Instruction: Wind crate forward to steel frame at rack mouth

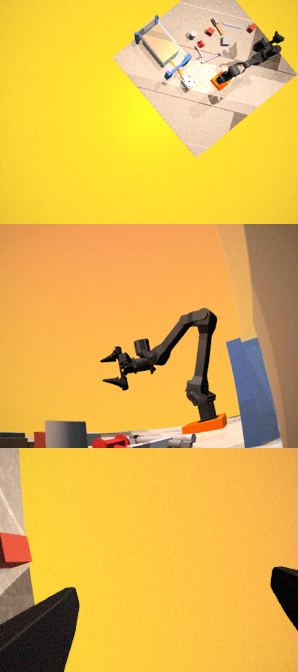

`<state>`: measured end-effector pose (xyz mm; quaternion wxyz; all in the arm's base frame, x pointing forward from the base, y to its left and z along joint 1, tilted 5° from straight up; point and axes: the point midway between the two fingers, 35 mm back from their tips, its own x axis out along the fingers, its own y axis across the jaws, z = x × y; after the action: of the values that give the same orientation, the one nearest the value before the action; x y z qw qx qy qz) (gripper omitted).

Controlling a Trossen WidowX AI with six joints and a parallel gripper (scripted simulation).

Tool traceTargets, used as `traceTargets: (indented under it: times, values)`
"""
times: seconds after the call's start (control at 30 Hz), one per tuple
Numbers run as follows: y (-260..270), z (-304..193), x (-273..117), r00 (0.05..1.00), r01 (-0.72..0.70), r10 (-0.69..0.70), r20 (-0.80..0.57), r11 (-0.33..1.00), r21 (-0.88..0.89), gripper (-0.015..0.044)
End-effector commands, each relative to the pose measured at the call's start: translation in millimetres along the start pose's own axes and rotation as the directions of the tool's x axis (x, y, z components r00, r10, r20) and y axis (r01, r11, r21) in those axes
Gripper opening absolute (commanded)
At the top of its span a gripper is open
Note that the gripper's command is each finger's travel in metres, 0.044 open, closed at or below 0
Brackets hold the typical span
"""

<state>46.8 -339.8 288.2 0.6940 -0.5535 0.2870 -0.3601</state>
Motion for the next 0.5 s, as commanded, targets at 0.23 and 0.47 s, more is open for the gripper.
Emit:
traceTargets:
  times: [0.23, 0.47]
  values:
    - [89.1, 110.1, 83.6, 0.887, -0.337, 0.422, 0.188, 0.869, -0.363, 0.044]
    - [150.0, 191.5, 87.1, 0.705, -0.363, 0.665, 0.247, 0.638, -0.68, 0.044]
